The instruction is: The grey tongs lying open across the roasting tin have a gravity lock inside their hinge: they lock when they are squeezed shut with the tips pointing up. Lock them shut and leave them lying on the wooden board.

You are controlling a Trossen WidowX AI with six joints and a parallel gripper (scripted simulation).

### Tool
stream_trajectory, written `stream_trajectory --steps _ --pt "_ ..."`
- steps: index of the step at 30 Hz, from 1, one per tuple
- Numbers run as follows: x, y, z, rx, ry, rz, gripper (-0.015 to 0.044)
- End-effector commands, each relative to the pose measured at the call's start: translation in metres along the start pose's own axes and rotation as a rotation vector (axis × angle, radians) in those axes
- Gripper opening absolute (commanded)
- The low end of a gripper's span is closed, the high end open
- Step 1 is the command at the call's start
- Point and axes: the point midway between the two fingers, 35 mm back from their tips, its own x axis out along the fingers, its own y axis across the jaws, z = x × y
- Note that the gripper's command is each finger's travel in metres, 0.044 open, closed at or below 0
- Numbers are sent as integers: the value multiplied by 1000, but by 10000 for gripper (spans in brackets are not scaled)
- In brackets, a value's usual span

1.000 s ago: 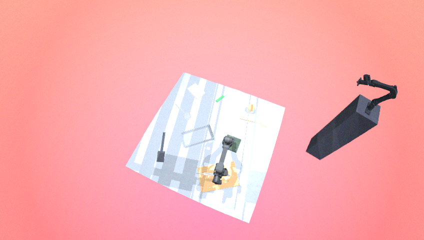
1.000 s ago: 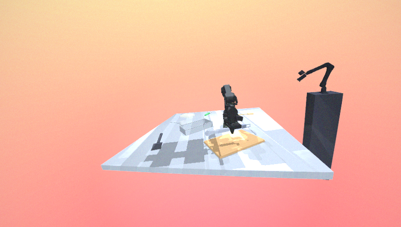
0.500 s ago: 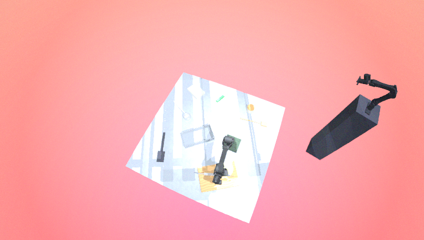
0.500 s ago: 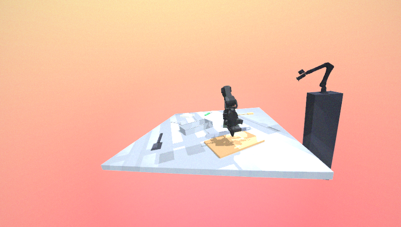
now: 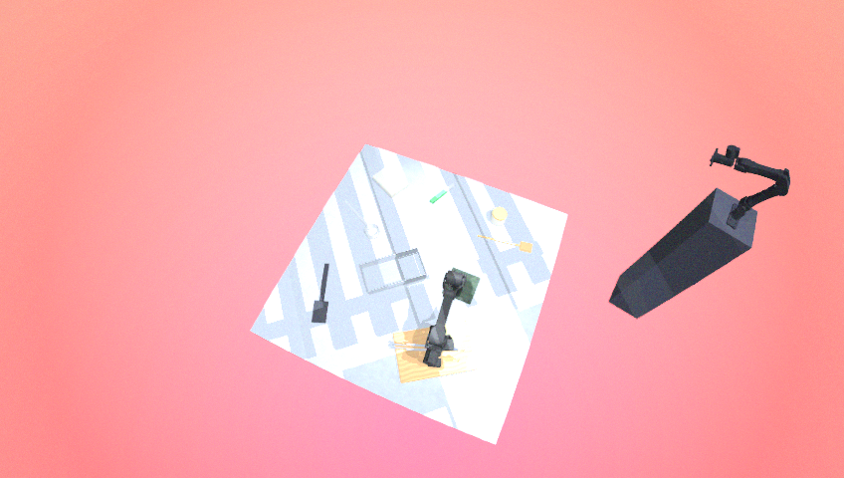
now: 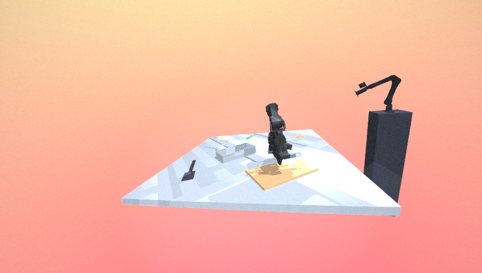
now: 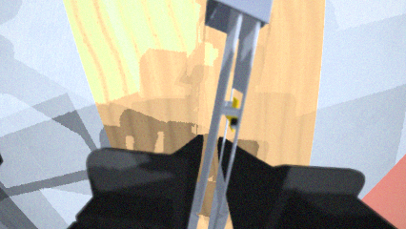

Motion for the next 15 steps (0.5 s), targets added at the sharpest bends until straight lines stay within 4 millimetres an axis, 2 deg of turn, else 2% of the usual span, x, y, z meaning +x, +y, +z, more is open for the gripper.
stream_trajectory --steps 1,11,15 --pt "0 0 0 0 0 1 165" --pt "0 0 0 0 0 1 427" --pt "-6 0 7 1 0 -1 440"
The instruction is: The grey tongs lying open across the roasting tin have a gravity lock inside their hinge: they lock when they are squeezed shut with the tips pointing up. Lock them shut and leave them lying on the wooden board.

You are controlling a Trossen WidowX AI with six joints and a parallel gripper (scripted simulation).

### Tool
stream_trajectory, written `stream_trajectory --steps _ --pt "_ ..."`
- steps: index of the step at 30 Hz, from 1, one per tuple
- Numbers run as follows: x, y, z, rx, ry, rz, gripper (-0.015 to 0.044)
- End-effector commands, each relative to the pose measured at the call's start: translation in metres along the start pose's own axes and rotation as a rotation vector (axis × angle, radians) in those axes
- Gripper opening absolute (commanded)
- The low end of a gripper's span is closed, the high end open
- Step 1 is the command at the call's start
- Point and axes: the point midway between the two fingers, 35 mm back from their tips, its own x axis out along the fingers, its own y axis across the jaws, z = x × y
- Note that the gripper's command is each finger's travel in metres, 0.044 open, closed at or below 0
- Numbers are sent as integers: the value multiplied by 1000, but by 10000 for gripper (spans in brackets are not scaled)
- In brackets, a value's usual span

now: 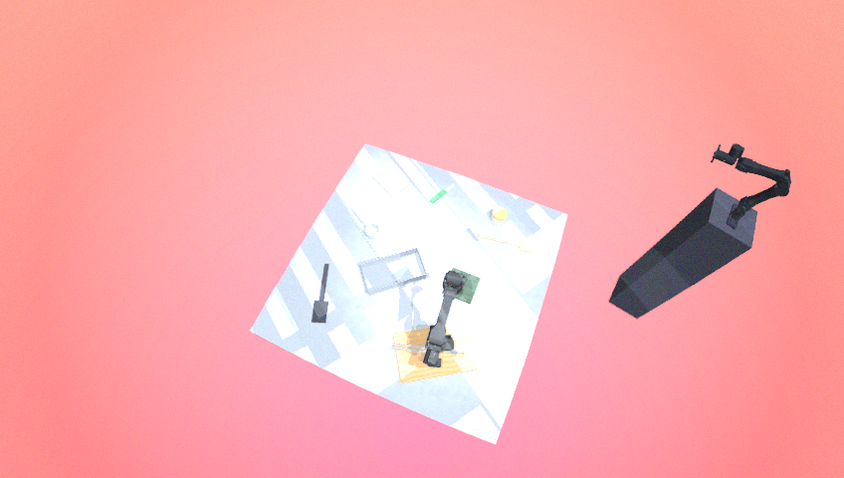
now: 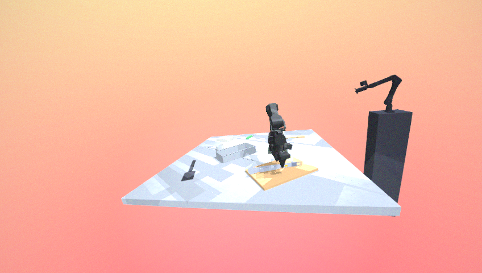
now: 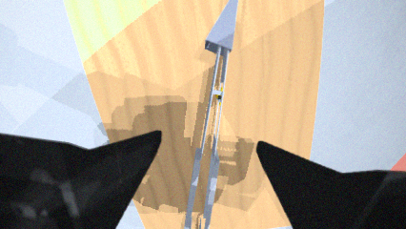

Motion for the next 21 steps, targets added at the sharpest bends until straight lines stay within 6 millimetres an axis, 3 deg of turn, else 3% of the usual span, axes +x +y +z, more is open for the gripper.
stream_trajectory --steps 1,6,11,18,21 --pt "-11 -1 13 1 0 -3 440" --pt "-57 5 74 -2 -10 -13 440" --pt "-107 32 137 -4 -11 -8 440" --pt "-116 37 145 -4 -11 -11 440" --pt "-134 37 145 -4 -17 -43 440"
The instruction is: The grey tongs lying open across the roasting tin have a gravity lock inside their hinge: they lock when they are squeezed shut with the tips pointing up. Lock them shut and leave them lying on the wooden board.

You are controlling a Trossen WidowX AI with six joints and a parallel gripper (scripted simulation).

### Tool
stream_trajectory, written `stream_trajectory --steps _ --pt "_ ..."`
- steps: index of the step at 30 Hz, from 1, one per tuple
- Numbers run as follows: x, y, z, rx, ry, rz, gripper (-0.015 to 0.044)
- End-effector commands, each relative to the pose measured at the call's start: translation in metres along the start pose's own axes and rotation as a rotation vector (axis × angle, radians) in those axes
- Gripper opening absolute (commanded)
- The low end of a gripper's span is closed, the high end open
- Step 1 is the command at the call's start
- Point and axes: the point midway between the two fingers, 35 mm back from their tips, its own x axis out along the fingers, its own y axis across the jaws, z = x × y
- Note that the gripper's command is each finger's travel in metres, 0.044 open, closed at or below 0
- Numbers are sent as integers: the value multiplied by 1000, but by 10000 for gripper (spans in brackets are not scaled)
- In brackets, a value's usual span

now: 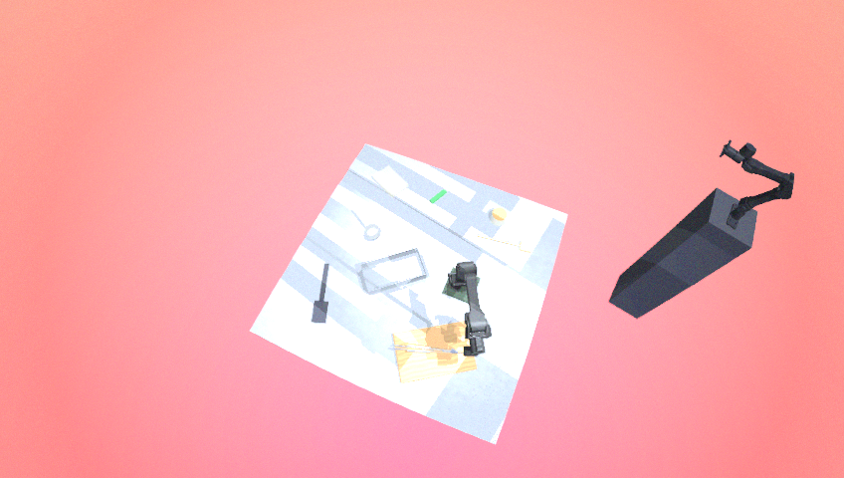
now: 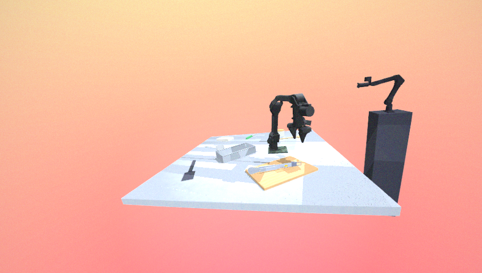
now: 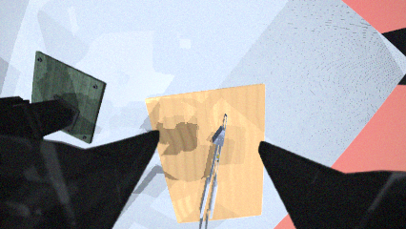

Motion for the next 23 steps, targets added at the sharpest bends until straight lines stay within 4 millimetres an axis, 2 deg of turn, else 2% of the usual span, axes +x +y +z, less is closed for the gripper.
stream_trajectory --steps 1,3,23 --pt "-26 1 1 5 -8 -53 440" --pt "-36 2 1 5 -11 -71 440" --pt "-36 2 1 5 -11 -71 440"
